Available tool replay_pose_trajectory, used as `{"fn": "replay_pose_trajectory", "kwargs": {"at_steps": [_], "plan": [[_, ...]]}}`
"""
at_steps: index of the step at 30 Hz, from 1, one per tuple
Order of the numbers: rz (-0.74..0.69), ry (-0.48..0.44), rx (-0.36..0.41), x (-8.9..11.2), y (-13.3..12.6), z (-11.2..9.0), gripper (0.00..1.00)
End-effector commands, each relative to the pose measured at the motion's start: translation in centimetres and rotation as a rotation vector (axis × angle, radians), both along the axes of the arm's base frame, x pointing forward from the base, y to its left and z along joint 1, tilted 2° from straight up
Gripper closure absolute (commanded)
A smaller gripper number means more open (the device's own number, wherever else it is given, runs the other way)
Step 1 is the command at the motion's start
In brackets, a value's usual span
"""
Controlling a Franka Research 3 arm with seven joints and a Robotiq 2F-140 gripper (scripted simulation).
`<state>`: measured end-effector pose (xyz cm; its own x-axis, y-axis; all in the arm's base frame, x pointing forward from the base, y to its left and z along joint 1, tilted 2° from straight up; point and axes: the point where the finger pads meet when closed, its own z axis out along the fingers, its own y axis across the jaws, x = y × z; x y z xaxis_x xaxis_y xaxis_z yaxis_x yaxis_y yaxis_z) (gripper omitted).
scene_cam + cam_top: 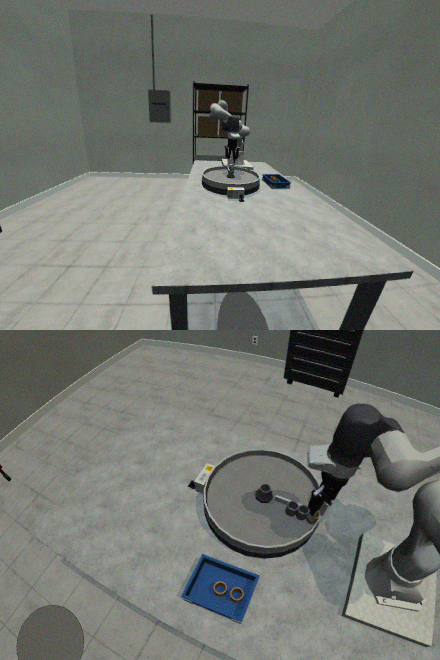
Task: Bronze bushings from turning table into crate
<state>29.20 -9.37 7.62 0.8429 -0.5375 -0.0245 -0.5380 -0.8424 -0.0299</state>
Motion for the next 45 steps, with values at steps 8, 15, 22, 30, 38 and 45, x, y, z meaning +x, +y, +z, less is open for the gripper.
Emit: {"fn": "replay_pose_trajectory", "kwargs": {"at_steps": [8, 15, 22, 30, 38, 45], "plan": [[-0.001, -0.001, -0.001, 0.0, 0.0, 0.1, 1.00], [-0.001, -0.001, -0.001, 0.0, 0.0, 2.0, 1.00], [-0.001, -0.001, -0.001, 0.0, -0.1, 4.3, 1.00], [-0.001, -0.001, -0.001, 0.0, -0.2, 7.3, 1.00], [-0.001, -0.001, -0.001, 0.0, -0.2, 7.5, 1.00], [-0.001, -0.001, -0.001, 0.0, -0.2, 7.5, 1.00]]}}
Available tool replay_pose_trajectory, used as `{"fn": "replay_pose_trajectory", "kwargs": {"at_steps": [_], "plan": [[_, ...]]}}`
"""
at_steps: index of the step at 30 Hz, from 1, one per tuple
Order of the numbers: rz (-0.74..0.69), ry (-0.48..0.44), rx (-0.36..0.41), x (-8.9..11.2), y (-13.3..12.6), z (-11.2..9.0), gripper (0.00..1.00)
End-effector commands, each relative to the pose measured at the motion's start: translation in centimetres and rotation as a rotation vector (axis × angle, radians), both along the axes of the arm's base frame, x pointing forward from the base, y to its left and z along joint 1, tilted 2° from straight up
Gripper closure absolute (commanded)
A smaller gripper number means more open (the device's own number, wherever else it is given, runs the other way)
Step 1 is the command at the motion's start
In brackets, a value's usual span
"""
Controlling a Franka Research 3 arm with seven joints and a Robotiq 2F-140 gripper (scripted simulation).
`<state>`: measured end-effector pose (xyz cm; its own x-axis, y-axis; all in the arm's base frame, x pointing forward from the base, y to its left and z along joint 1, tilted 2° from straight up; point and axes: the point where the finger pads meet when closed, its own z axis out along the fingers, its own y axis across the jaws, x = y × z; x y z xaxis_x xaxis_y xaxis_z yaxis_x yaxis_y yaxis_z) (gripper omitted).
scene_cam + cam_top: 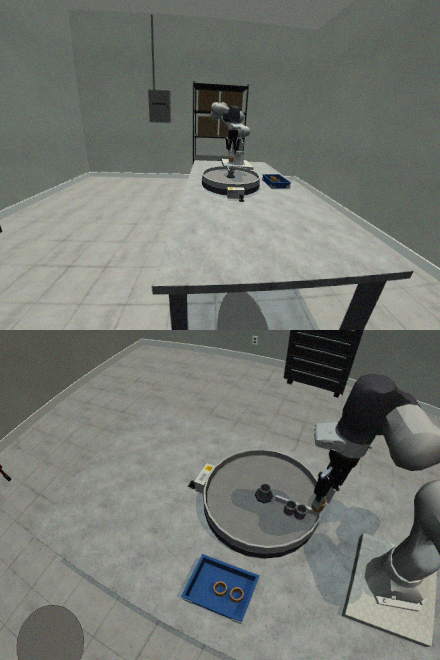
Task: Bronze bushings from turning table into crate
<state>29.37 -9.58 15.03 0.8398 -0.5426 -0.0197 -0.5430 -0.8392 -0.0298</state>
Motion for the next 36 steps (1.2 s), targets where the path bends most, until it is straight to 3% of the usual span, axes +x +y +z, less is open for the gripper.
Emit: {"fn": "replay_pose_trajectory", "kwargs": {"at_steps": [1, 28, 36], "plan": [[0.005, 0.003, 0.001, -0.1, 0.0, 0.1, 1.00], [0.005, 0.003, 0.001, -0.1, 0.0, 0.1, 1.00], [0.005, 0.003, 0.001, 1.0, 1.6, 0.2, 1.00]]}}
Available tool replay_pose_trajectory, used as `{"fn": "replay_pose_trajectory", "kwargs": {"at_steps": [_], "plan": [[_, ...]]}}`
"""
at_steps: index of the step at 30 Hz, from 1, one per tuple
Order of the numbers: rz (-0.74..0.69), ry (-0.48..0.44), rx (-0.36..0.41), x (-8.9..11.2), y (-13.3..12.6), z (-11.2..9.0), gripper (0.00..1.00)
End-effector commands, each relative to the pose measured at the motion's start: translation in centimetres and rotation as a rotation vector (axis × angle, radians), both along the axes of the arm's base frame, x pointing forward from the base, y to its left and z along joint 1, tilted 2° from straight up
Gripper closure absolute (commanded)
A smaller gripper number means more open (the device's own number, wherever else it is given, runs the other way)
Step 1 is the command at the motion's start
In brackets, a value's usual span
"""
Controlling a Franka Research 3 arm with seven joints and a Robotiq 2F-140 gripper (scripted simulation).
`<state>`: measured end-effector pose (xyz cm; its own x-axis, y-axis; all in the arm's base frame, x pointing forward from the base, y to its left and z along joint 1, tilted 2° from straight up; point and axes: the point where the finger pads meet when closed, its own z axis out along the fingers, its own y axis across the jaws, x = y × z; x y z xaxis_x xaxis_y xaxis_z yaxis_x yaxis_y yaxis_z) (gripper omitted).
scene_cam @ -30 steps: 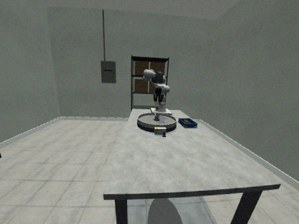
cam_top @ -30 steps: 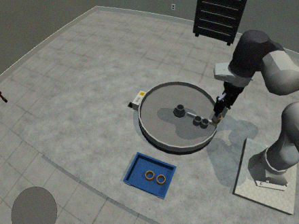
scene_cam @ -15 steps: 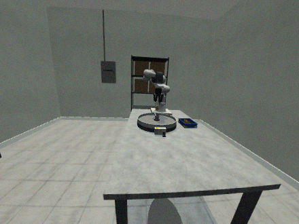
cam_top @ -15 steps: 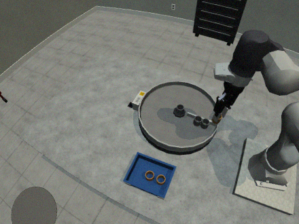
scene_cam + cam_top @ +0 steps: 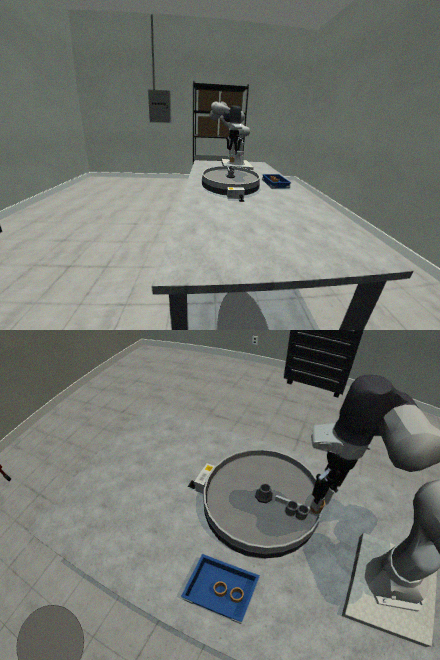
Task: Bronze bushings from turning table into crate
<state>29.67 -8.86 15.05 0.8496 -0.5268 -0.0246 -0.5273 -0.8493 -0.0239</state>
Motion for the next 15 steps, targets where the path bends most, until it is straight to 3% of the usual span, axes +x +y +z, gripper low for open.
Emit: {"fn": "replay_pose_trajectory", "kwargs": {"at_steps": [1, 6, 8, 15], "plan": [[-0.014, -0.004, 0.004, 0.9, 1.3, 0.2, 1.00], [-0.014, -0.004, 0.004, 2.9, 4.3, 0.3, 1.00], [-0.014, -0.004, 0.004, 2.9, 4.3, 0.3, 1.00], [-0.014, -0.004, 0.004, 6.8, 10.0, 0.5, 1.00]]}}
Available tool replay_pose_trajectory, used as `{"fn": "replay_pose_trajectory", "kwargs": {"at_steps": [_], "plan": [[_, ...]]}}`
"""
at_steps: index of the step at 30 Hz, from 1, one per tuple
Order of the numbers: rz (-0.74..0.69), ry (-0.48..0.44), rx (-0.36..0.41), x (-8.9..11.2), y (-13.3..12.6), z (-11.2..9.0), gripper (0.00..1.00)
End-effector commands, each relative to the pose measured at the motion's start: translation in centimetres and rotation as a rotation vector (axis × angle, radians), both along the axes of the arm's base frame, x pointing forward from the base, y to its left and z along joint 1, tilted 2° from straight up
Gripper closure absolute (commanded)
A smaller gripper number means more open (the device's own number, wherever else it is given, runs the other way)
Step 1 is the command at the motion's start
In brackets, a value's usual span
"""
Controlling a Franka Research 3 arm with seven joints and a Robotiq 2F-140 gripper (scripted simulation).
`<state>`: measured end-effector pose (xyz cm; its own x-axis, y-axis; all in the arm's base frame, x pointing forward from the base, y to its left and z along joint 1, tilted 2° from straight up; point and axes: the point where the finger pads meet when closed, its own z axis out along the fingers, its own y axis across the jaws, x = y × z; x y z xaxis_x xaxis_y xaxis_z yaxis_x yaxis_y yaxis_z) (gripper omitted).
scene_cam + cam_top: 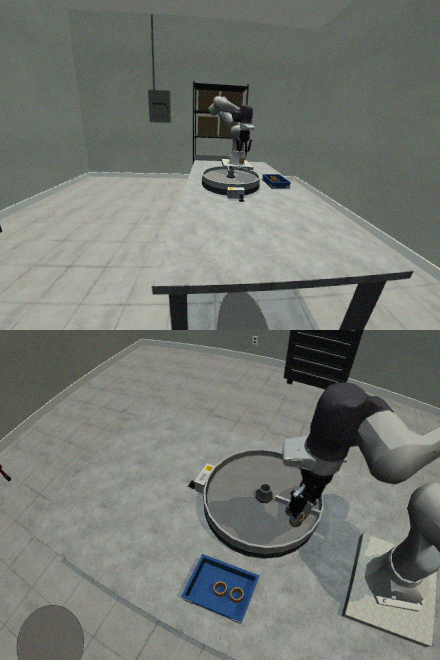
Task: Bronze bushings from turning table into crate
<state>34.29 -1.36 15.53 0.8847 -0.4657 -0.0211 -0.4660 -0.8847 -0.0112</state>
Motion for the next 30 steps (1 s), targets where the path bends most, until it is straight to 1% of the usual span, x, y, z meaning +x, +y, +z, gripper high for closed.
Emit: {"fn": "replay_pose_trajectory", "kwargs": {"at_steps": [1, 8, 10, 13, 25, 27, 30], "plan": [[-0.085, -0.007, 0.017, 2.6, 3.3, 0.0, 1.00], [-0.085, -0.007, 0.017, 6.0, 8.3, 0.2, 1.00], [-0.085, -0.007, 0.017, 6.0, 8.3, 0.2, 1.00], [-0.085, -0.007, 0.017, 7.9, 11.2, 0.3, 1.00], [-0.085, -0.007, 0.017, 13.7, 19.9, 0.6, 1.00], [-0.085, -0.007, 0.017, 13.7, 19.9, 0.6, 1.00], [-0.085, -0.007, 0.017, 15.0, 21.9, 0.7, 1.00]]}}
